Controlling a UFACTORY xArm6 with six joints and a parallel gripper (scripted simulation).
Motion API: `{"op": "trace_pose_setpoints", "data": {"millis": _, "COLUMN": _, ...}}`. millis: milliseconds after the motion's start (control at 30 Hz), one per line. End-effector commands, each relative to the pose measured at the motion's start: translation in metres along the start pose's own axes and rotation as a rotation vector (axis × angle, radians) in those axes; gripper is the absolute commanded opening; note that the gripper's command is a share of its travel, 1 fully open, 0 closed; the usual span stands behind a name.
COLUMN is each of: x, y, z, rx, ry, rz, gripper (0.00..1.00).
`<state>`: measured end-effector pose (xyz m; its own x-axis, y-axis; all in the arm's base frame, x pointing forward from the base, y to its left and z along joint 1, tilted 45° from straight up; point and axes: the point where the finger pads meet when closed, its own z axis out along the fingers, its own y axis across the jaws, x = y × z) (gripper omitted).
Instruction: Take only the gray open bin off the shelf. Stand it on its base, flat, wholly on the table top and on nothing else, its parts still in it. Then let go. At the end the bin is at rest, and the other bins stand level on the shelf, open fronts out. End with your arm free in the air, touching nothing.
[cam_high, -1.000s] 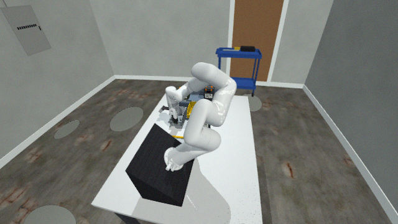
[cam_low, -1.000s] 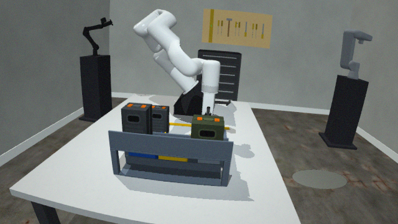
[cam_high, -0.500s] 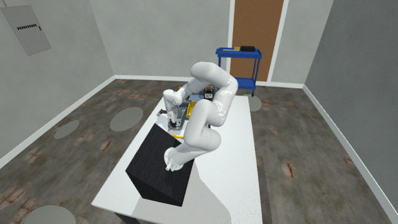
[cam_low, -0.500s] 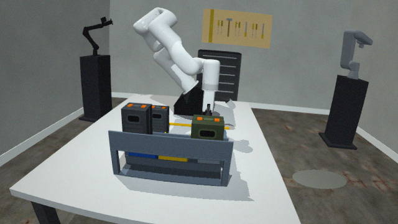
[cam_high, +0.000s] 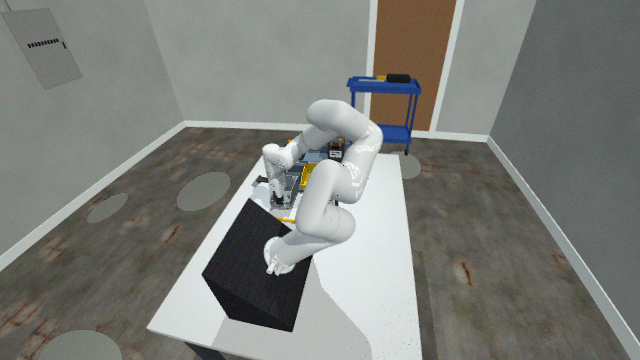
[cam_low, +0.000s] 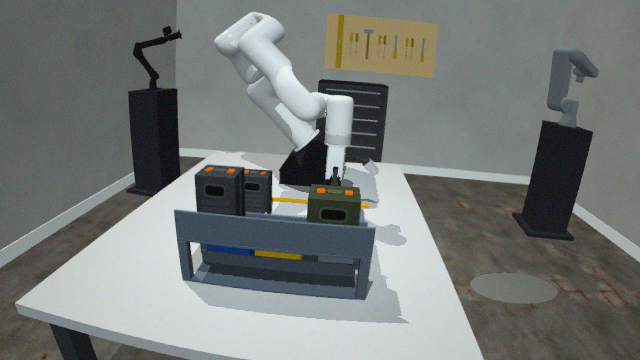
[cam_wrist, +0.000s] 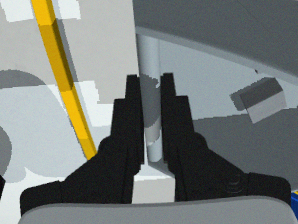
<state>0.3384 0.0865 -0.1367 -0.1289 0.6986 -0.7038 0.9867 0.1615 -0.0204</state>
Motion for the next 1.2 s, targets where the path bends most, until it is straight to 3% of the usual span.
{"op": "trace_pose_setpoints", "data": {"millis": 0, "x": 0.001, "y": 0.001, "z": -0.001, "rx": -0.003, "ry": 0.002, "rz": 0.001, "gripper": 0.00}}
{"op": "trace_pose_setpoints", "data": {"millis": 1167, "x": 0.001, "y": 0.001, "z": 0.015, "rx": -0.003, "ry": 0.002, "rz": 0.001, "gripper": 0.00}}
